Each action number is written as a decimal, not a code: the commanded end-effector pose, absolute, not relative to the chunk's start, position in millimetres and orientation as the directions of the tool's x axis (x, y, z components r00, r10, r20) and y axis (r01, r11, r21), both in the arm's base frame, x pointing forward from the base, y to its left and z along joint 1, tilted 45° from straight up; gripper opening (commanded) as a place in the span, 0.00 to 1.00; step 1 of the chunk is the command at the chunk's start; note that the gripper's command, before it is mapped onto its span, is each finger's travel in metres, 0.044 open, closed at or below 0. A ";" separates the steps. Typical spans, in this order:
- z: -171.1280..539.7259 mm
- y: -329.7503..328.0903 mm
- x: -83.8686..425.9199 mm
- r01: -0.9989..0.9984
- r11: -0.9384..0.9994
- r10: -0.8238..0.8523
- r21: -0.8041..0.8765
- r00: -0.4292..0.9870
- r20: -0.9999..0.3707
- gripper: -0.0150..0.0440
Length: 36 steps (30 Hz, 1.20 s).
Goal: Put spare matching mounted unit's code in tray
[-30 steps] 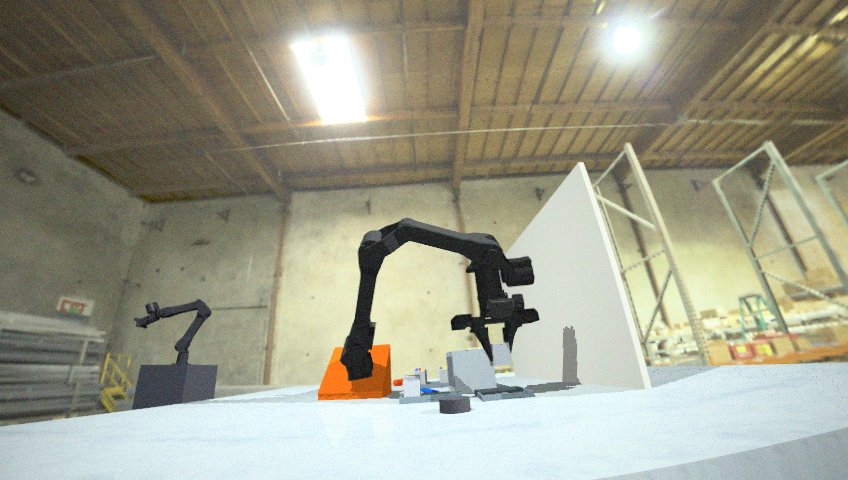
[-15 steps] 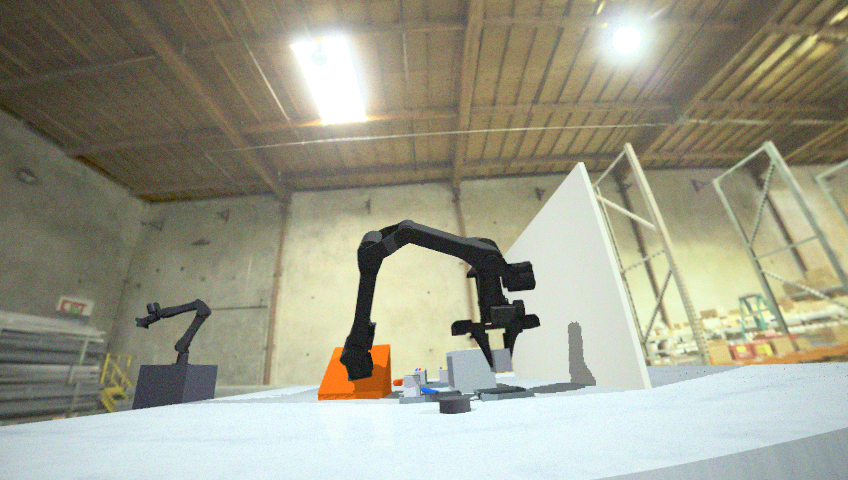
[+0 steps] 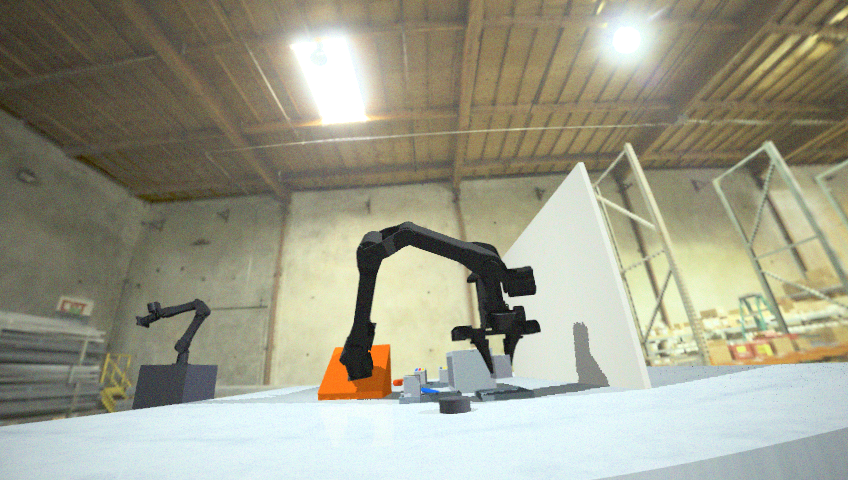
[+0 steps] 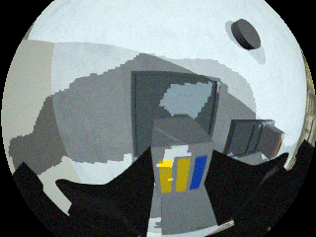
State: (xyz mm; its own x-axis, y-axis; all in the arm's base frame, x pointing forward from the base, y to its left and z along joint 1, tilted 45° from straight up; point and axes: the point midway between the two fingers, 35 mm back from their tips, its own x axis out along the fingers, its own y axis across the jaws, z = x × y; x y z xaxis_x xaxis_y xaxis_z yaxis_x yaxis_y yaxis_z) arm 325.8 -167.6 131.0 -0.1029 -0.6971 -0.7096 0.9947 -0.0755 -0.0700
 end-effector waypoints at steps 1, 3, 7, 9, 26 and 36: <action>129.1 -170.2 324.7 0.995 -0.073 -0.701 -0.074 -0.104 -0.706 0.25; 128.0 -171.3 324.2 0.995 -0.074 -0.701 -0.075 -0.105 -0.705 0.25; 125.9 -173.6 323.3 0.994 -0.074 -0.701 -0.075 -0.106 -0.705 0.25; 124.8 -174.7 322.9 0.994 -0.075 -0.702 -0.075 -0.106 -0.705 0.25; 118.2 -181.1 320.3 0.994 -0.080 -0.699 -0.073 -0.108 -0.706 0.34; 118.2 -181.1 320.3 0.994 -0.080 -0.699 -0.073 -0.108 -0.706 0.79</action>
State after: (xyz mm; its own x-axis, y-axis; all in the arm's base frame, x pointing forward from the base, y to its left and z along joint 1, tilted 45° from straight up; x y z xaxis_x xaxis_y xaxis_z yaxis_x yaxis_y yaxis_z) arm 320.4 -181.1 118.1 -0.1075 -0.6996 -0.7064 0.9942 -0.0785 -0.0736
